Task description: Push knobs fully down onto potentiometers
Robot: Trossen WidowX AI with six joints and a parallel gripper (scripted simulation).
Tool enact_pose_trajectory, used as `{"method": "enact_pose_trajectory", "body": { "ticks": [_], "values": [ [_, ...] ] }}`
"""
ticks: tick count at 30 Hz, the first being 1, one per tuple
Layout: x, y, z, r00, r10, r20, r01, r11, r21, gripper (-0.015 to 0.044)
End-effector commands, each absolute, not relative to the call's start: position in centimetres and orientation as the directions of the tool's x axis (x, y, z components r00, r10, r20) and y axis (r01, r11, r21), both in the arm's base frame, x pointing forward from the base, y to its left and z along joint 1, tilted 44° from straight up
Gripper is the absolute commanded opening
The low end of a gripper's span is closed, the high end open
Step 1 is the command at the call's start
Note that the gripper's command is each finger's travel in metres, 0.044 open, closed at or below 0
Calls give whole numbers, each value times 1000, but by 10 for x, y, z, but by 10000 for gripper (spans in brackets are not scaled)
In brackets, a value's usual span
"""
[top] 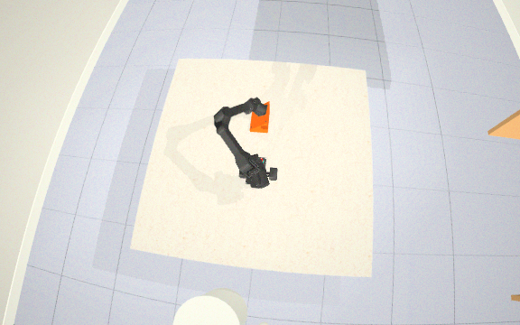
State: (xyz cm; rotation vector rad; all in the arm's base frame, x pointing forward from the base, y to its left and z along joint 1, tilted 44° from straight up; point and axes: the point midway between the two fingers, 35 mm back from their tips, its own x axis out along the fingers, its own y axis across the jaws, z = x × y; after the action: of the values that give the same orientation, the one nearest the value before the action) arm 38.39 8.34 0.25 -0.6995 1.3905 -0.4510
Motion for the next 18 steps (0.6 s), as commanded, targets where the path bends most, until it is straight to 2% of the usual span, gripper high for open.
{"method": "enact_pose_trajectory", "body": {
  "ticks": [1, 18],
  "values": [
    [387, 72, -7, 128, -675, -726, -96, 721, -687, 0],
    [387, 76, -2, 128, -675, -727, -96, 721, -686, 0]
  ]
}}
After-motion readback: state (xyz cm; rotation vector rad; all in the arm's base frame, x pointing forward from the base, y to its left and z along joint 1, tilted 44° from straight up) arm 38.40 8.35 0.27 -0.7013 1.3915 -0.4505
